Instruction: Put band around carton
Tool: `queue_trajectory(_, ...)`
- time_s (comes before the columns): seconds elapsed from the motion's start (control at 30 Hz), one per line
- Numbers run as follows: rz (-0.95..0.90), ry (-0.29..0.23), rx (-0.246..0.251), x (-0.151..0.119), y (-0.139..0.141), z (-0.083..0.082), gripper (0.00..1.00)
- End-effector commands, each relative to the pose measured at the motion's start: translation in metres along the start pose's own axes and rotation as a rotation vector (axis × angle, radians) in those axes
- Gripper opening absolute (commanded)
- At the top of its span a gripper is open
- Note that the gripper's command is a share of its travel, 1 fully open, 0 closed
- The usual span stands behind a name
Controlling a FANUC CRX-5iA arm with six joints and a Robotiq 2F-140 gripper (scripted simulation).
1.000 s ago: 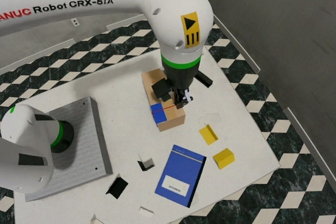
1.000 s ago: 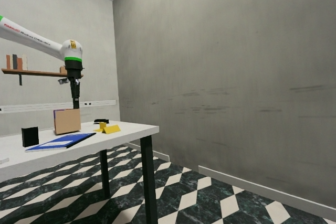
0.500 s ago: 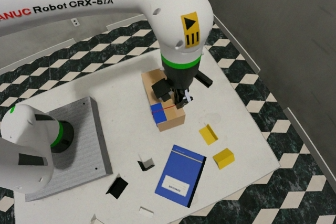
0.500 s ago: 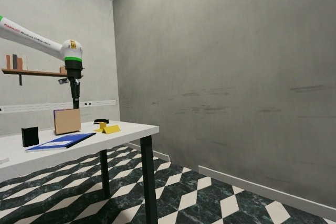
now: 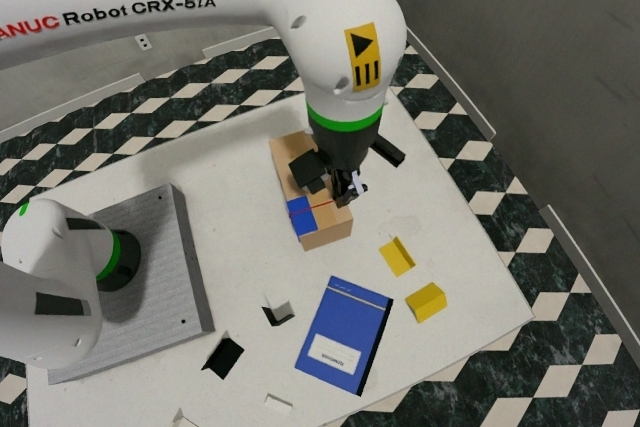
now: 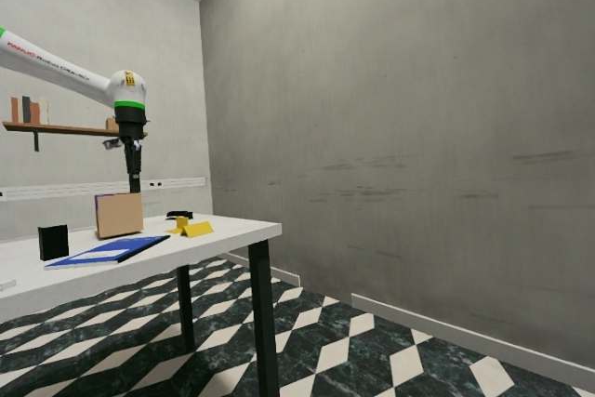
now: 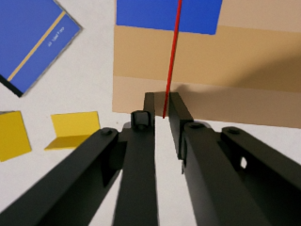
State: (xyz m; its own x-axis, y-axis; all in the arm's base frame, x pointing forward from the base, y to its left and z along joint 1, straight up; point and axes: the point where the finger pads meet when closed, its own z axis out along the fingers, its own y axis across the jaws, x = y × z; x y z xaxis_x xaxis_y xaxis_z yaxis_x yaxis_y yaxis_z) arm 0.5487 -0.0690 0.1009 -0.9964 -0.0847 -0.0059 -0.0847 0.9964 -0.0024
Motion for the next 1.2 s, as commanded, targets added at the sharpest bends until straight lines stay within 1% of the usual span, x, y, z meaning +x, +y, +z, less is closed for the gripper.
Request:
queue_trajectory(0.0,0.000,-0.002,0.001,-0.001,0.000,-0.001,0.18)
queue_trajectory(0.23,0.000,-0.002,0.001,-0.001,0.000,-0.003,0.18)
queue_trajectory(0.47,0.000,-0.002,0.001,-0.001,0.000,-0.011,0.18)
queue_trajectory(0.7,0.000,-0.002,0.001,0.000,0.000,-0.024,0.18)
queue_trajectory(0.77,0.000,-0.002,0.001,0.000,0.000,-0.024,0.18)
queue_trajectory(1.17,0.000,-0.002,0.001,0.000,0.000,-0.053,0.18)
